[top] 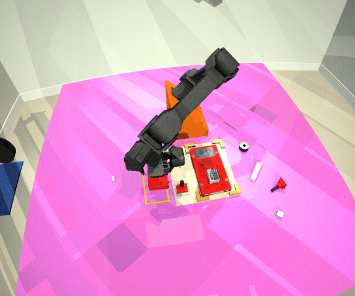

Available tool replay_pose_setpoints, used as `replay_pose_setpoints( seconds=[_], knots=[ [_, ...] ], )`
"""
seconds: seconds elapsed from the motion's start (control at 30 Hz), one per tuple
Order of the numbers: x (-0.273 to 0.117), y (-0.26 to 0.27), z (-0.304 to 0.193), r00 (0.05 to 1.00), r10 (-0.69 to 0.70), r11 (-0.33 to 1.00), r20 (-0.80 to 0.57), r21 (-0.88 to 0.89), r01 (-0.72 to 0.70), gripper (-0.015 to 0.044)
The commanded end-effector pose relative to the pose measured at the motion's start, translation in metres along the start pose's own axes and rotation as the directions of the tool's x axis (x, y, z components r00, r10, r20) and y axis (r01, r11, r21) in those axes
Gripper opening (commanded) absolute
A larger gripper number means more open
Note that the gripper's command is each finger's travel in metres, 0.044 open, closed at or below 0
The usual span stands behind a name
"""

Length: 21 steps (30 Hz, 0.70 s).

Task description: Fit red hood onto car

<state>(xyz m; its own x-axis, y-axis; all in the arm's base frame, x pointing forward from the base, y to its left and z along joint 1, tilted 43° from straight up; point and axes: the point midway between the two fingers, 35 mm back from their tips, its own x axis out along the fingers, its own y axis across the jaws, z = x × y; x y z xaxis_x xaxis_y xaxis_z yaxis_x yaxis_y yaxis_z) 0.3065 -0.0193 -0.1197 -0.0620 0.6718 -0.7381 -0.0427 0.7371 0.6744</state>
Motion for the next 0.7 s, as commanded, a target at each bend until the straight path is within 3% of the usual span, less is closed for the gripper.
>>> replay_pose_setpoints(
  seconds=[0.0,0.67],
  knots=[
    [0.002,0.0,0.0,1.0,0.003,1.0,0.003,0.003,-0.003,0.044],
    [0.013,0.001,-0.001,1.0,0.004,1.0,0.003,0.003,-0.004,0.044]
  ],
)
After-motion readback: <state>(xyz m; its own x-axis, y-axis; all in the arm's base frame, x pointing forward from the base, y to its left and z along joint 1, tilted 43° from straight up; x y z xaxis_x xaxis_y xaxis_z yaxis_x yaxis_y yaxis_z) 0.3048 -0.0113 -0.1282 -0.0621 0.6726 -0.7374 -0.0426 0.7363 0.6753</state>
